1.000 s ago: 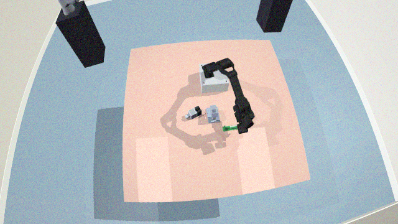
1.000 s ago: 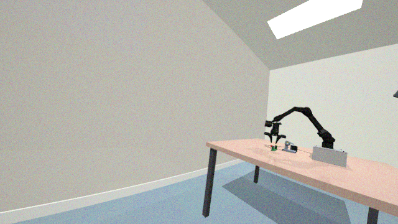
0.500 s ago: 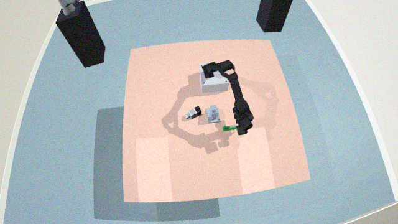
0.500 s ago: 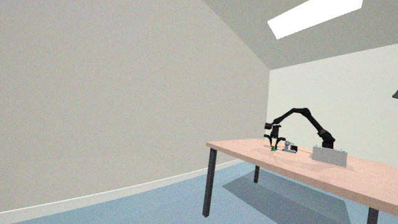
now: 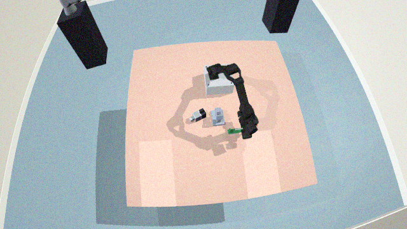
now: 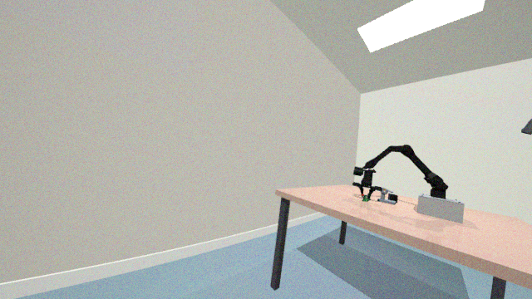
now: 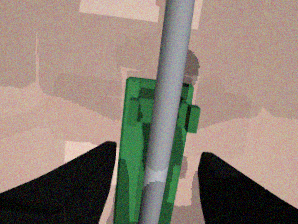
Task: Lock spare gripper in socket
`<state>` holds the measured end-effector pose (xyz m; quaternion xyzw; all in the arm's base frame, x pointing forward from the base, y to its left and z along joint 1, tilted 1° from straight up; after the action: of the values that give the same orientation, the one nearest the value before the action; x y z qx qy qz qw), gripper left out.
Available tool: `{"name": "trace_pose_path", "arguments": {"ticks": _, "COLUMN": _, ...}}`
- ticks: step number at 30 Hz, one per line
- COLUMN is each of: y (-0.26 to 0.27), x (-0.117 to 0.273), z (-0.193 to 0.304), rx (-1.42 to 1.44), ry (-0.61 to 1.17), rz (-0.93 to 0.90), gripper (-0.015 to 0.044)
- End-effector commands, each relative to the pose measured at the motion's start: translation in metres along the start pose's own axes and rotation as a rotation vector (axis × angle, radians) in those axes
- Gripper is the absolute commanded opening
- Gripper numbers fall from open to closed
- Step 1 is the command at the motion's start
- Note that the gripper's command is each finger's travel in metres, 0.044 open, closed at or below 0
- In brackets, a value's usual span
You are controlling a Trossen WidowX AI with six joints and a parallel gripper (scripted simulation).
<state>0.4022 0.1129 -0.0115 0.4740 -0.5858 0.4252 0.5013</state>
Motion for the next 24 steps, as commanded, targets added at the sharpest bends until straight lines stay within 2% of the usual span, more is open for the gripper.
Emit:
{"name": "trace_pose_path", "arguments": {"ticks": 1, "y": 0.0013, "x": -0.0041, "z": 0.0017, "rx": 0.002, "ry": 0.005, "rz": -0.006, "gripper": 0.0180}}
{"name": "trace_pose_path", "arguments": {"ticks": 6, "y": 0.0013, "x": -0.0041, "z": 0.0017, "rx": 0.002, "ry": 0.005, "rz": -0.006, "gripper": 0.0180}}
{"name": "trace_pose_path", "arguments": {"ticks": 12, "y": 0.0013, "x": -0.0041, "z": 0.0017, "rx": 0.002, "ry": 0.005, "rz": -0.006, "gripper": 0.0023}}
{"name": "trace_pose_path", "arguments": {"ticks": 16, "y": 0.0013, "x": -0.0041, "z": 0.0017, "rx": 0.002, "ry": 0.005, "rz": -0.006, "gripper": 0.0000}}
{"name": "trace_pose_path", "arguments": {"ticks": 24, "y": 0.0012, "x": -0.0013, "z": 0.0013, "rx": 0.001, "ry": 0.005, "rz": -0.006, "gripper": 0.0000}}
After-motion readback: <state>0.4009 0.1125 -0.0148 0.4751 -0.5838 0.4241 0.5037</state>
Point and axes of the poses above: the point midway between the two fingers, 35 mm back from their tips, its own x axis back along the fingers, its own y axis across the jaws, z = x × y, the point moved 3 cm from there along x, back along the fingers, and after that the axes turned 7 degrees about -x, right-handed, at the moved point
